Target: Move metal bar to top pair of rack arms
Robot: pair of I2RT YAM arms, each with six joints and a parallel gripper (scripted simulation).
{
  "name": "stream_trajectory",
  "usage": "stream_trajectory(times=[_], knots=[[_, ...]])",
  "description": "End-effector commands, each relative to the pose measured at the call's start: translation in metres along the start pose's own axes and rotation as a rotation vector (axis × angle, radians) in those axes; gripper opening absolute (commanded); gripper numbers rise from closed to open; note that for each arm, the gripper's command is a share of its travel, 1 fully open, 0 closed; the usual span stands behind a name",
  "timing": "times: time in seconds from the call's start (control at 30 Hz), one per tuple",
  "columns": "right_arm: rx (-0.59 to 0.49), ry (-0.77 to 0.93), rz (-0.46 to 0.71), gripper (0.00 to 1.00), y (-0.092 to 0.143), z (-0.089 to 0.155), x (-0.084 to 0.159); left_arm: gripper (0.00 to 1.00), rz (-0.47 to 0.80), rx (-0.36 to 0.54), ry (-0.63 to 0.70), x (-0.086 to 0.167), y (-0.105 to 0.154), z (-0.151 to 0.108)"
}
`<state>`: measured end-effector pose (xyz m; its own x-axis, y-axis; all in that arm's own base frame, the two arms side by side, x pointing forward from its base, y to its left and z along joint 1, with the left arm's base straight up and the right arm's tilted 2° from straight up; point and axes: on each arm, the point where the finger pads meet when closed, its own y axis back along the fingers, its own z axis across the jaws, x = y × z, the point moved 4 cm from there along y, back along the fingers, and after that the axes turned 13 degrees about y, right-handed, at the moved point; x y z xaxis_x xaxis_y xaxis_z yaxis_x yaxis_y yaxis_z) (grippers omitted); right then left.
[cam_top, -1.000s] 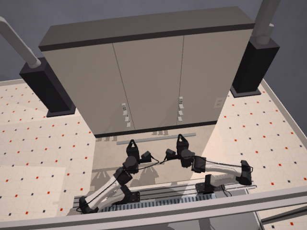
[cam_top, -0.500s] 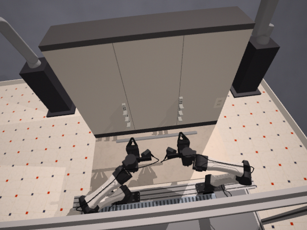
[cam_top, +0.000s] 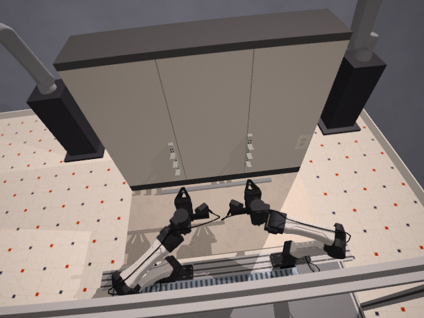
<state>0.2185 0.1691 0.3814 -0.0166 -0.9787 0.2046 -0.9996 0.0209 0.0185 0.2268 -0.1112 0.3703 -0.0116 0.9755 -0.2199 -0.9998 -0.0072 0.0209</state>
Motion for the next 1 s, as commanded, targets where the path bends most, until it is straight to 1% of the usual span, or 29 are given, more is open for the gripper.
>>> stream_trajectory(times=[0.0, 0.07, 0.97], knots=[[0.013, -0.008, 0.010, 0.00, -0.007, -0.012, 0.006, 0.00, -0.003, -0.037, 0.013, -0.001, -0.007, 0.016], [0.013, -0.008, 0.010, 0.00, -0.007, -0.012, 0.006, 0.00, -0.003, -0.037, 0.013, -0.001, -0.007, 0.016], [0.013, -0.008, 0.010, 0.00, -0.048, -0.016, 0.005, 0.00, -0.003, -0.037, 0.013, 0.000, -0.048, 0.022]])
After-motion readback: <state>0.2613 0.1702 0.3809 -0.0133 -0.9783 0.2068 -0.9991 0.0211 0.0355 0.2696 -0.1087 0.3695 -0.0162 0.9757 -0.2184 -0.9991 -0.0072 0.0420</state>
